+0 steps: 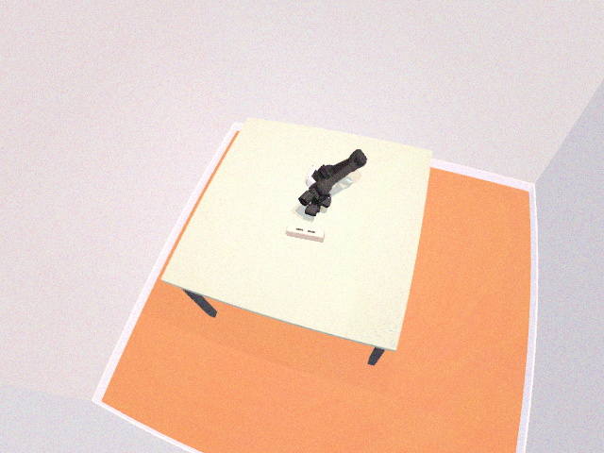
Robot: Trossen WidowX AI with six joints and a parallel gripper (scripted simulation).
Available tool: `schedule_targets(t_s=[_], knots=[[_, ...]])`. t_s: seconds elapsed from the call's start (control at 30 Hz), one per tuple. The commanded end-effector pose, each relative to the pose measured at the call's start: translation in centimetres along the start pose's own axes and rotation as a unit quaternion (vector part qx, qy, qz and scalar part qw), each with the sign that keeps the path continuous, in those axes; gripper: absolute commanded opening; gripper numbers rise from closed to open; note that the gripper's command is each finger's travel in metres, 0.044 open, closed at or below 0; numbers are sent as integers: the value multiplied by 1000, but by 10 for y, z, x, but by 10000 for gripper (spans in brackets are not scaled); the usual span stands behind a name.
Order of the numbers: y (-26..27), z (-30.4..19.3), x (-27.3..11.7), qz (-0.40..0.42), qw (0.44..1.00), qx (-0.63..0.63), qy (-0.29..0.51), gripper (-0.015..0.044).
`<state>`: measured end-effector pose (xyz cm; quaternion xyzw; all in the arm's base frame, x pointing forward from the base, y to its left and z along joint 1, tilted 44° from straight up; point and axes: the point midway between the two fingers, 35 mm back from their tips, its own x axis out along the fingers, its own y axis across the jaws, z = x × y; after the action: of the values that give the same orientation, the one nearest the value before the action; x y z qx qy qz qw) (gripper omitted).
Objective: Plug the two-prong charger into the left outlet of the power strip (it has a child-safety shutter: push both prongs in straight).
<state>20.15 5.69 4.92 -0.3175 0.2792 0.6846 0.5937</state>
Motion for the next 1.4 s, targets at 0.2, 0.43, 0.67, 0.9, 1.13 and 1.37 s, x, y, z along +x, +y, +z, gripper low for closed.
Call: schedule_targets(t_s=[0.2, 0.43, 0.67, 0.9, 1.13, 1.37], knots=[[1, -1, -33, -4, 1000, -2, 2, 0], [0, 0, -32, -2, 1000, 27, 0, 0], [-3, 1, -30, 0, 997, 74, -2, 0], [-6, 2, -27, 2, 993, 120, -3, 0], [-8, 3, -25, 5, 986, 166, -5, 0], [-11, 4, -22, 7, 977, 211, -6, 0]])
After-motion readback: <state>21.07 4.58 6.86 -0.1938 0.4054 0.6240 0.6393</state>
